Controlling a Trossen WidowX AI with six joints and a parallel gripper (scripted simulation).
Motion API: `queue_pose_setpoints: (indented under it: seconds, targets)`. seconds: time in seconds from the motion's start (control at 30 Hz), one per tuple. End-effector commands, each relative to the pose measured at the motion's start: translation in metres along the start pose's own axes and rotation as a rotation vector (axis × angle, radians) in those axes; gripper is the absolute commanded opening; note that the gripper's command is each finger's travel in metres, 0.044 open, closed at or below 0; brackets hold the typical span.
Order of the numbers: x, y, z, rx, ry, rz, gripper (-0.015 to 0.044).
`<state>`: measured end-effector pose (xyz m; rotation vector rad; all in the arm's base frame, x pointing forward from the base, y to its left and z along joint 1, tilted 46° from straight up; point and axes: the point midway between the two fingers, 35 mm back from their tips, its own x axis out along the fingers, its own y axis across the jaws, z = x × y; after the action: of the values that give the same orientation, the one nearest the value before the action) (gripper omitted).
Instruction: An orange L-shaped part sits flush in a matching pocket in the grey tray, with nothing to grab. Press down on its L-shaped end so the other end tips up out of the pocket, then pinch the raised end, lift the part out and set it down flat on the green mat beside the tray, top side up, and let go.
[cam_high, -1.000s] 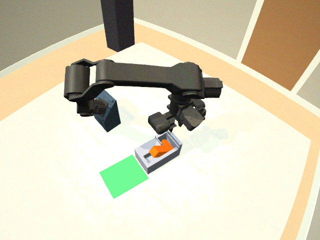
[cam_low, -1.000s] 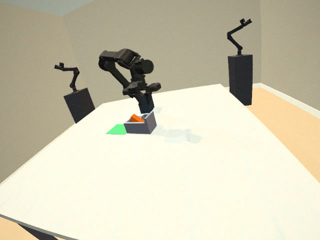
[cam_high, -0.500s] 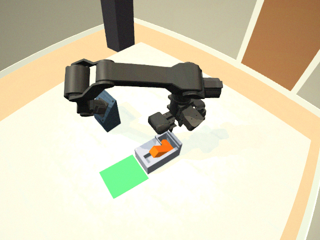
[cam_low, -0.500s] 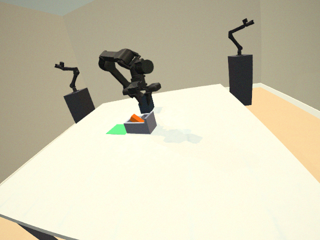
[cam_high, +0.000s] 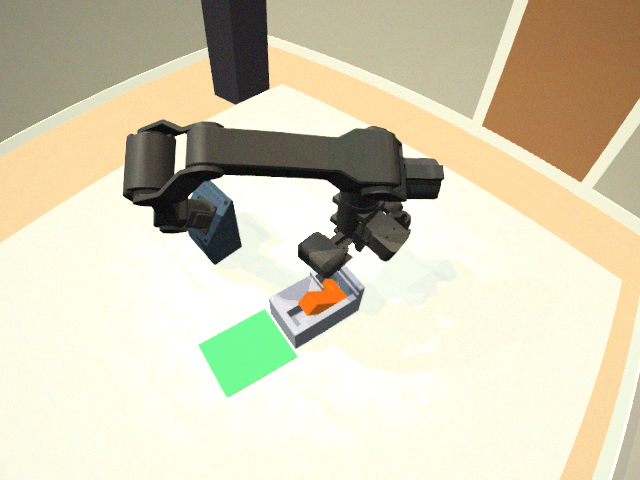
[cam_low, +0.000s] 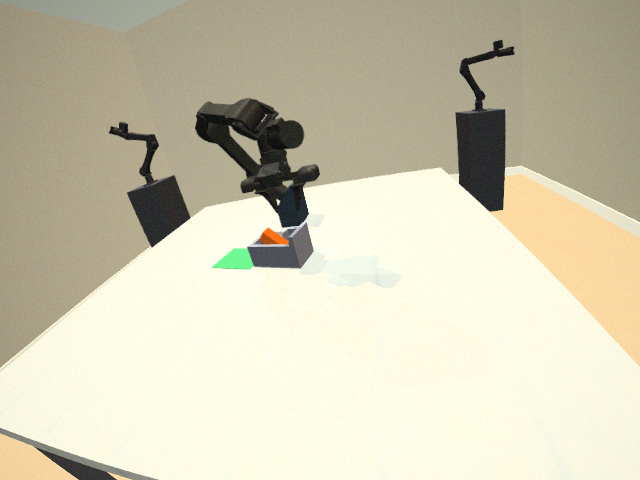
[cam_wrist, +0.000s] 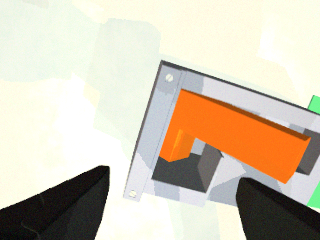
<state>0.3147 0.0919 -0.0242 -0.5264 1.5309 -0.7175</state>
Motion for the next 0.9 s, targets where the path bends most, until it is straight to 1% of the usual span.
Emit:
queue_pose_setpoints:
  seconds: [0.0,0.37,0.43,0.87]
  targets:
    - [-0.002,-0.017,0.0,-0.284,-0.004,-0.002,0.028]
    - [-0.003,-0.065,-0.003,-1.25,-0.003,-0.003,0.028]
    - [-0.003,-0.07,-0.004,-1.363,-0.002,-0.003,0.028]
    - [-0.003,-0.071,-0.004,-1.377,-0.002,-0.003,0.028]
